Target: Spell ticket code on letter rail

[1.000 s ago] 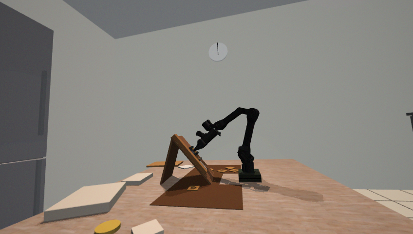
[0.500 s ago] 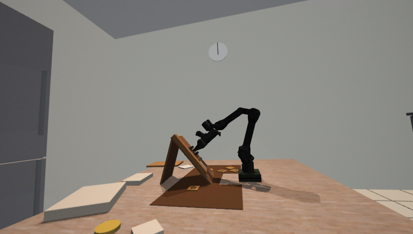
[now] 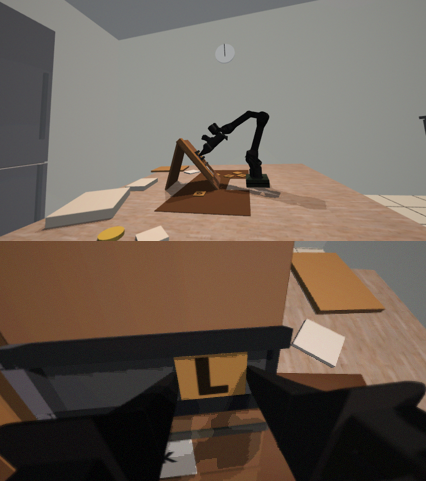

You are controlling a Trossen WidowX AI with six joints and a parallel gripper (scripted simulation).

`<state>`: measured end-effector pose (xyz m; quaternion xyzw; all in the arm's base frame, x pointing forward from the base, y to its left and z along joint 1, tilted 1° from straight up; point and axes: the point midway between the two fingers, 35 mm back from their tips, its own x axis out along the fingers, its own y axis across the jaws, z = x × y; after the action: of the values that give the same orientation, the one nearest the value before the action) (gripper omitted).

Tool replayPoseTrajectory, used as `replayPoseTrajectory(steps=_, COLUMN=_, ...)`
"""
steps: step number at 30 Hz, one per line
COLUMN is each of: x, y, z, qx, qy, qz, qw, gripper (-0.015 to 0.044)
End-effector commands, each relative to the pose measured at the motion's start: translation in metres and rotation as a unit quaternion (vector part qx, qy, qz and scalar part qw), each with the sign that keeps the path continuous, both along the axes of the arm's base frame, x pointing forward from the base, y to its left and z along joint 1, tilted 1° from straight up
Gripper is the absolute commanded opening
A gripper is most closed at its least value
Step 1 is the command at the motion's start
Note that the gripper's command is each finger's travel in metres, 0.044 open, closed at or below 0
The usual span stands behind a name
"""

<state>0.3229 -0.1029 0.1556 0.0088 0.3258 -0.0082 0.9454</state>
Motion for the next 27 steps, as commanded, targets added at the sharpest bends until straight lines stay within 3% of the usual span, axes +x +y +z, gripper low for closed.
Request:
replayPoseTrajectory(steps=1, x=-0.001, y=0.002, z=-0.001, qx=0.001, qy=0.001, qz=-0.003, qw=1.0, gripper=0.0)
replayPoseTrajectory(steps=27, x=0.0, y=0.017, z=-0.001, qx=0.002, qy=0.001, qz=-0.003, qw=1.0, gripper=0.0)
